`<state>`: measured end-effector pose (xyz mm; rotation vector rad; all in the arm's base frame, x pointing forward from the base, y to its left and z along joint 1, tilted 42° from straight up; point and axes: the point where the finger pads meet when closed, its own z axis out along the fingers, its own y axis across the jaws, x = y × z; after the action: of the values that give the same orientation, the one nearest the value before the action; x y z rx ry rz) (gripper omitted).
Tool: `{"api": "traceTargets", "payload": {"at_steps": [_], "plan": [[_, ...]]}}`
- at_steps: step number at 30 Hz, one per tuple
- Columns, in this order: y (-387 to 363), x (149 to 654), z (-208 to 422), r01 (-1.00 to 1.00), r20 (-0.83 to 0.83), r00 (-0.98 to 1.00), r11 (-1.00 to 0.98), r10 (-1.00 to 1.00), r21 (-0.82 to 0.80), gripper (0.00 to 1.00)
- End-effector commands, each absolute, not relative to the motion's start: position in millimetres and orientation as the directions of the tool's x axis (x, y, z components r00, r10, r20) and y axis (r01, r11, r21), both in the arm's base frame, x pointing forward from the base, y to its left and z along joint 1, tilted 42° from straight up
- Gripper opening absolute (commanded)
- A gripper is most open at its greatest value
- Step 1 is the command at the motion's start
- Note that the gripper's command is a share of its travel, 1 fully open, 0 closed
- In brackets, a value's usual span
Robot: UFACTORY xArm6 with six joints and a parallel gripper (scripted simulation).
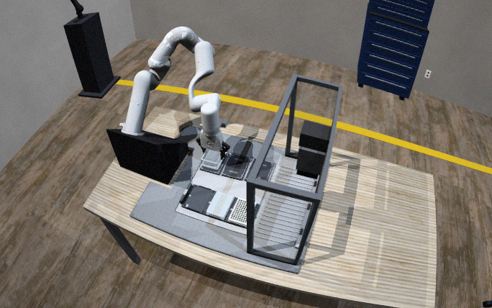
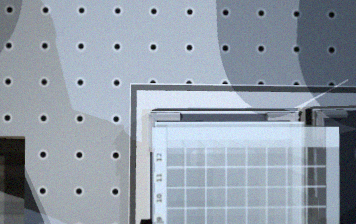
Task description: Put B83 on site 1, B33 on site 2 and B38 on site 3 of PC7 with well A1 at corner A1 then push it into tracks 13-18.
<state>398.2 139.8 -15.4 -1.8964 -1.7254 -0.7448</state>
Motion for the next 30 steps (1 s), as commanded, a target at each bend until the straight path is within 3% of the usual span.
{"api": "traceTargets", "payload": {"at_steps": [1, 30], "plan": [[137.3, 399.0, -12.6, 0.995, 0.668, 0.063, -0.102, 0.742, 0.02, 0.0], [118.7, 396.8, 8.2, 0.995, 0.668, 0.063, -0.102, 0.742, 0.021, 0.0]]}}
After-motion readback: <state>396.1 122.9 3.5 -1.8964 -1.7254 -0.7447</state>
